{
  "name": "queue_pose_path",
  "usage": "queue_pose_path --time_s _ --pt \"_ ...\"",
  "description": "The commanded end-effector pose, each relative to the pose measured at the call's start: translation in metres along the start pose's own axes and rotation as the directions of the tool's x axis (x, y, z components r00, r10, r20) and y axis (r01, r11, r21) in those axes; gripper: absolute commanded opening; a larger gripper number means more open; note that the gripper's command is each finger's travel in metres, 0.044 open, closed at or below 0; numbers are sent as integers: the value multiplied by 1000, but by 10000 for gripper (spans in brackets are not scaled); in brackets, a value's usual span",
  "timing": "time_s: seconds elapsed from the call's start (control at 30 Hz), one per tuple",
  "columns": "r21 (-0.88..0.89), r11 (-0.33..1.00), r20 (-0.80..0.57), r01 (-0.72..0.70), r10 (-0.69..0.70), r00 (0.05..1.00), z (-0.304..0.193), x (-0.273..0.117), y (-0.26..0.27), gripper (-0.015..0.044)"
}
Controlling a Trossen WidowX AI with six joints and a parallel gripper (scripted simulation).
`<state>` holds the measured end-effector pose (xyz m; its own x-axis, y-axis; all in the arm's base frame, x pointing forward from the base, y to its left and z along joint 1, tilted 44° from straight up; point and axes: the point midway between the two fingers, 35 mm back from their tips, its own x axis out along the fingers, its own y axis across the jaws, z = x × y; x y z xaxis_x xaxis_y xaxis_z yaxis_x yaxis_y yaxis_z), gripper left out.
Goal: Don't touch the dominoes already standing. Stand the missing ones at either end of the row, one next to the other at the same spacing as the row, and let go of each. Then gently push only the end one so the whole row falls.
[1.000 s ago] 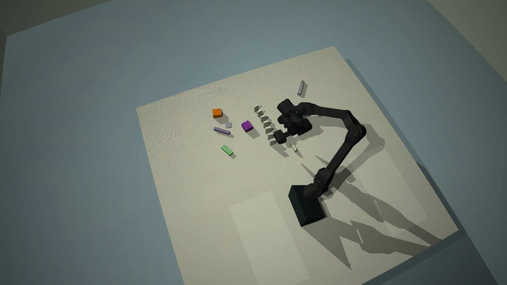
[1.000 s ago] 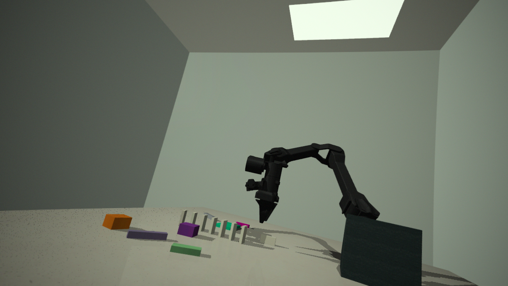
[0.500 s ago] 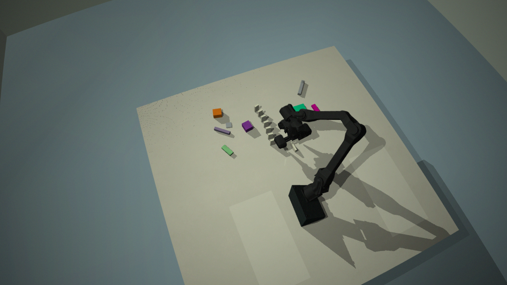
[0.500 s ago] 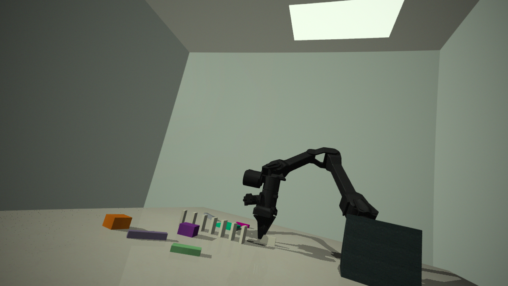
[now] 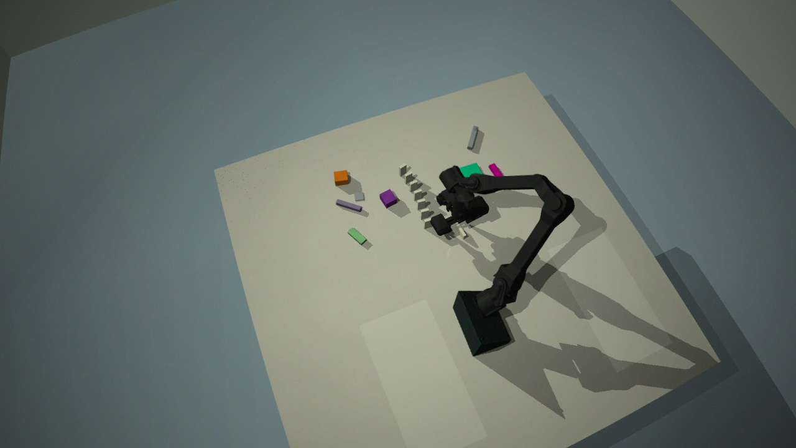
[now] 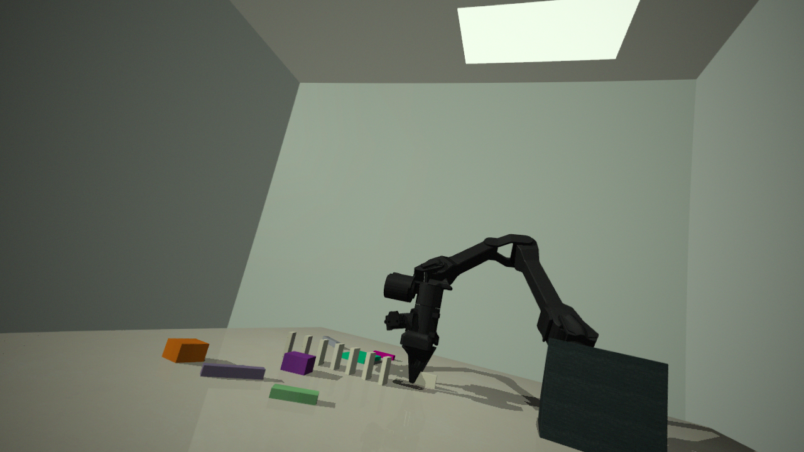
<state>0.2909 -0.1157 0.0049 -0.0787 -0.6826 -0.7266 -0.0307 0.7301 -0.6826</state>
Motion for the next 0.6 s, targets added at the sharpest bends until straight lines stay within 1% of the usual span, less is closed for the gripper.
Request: queue_pose_path --time_s 0.0,0.3,0.57 --pt "-5 1000 -3 5 -5 1000 -1 1 0 256" --pt "-5 1000 -3 5 -5 1000 -1 1 0 25" --pt "-5 1000 -3 5 -5 1000 -1 1 0 25"
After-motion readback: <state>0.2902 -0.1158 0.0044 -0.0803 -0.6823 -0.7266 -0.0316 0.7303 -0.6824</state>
